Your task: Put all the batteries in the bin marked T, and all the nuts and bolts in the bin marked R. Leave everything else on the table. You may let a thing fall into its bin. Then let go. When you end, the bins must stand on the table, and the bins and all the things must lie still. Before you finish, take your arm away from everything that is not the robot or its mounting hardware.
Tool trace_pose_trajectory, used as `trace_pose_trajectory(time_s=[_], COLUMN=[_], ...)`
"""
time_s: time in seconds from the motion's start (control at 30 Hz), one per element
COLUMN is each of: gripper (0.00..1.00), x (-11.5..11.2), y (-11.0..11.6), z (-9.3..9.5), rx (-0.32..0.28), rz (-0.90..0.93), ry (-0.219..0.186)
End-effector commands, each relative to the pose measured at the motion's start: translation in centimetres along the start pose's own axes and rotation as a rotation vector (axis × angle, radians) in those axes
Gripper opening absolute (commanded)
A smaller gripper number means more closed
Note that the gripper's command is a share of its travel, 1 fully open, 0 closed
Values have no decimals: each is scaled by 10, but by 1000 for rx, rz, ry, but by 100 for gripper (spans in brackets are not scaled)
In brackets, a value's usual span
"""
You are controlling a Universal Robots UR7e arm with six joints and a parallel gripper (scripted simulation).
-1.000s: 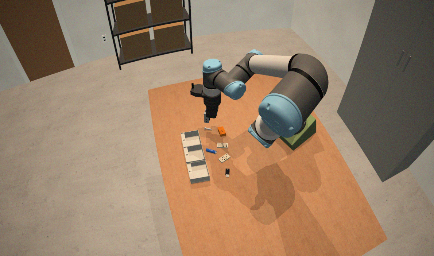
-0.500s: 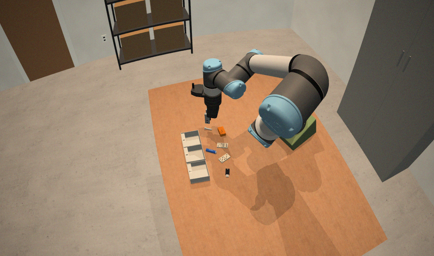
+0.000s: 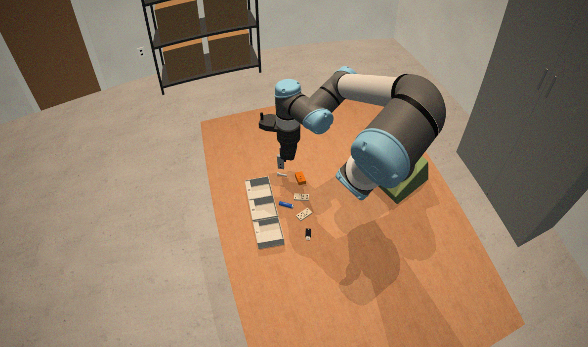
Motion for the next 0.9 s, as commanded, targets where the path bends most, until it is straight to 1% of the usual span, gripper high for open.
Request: trace_pose_trajectory(time_s=[0.0, 0.87], gripper=[62, 62], x=[1, 0], y=[-4, -1], z=[-16, -14], rx=[10, 6], rz=[-1, -1], ry=[4, 2])
Point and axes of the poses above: the point where the finger pads meet when closed, its own z axis out along the fingers, its own x axis across the jaws, y = z × x, the point moved 6 cm from there along -z, back along the fingers, and after that the axes turned 12 degrees about z, right-handed, at the moved point
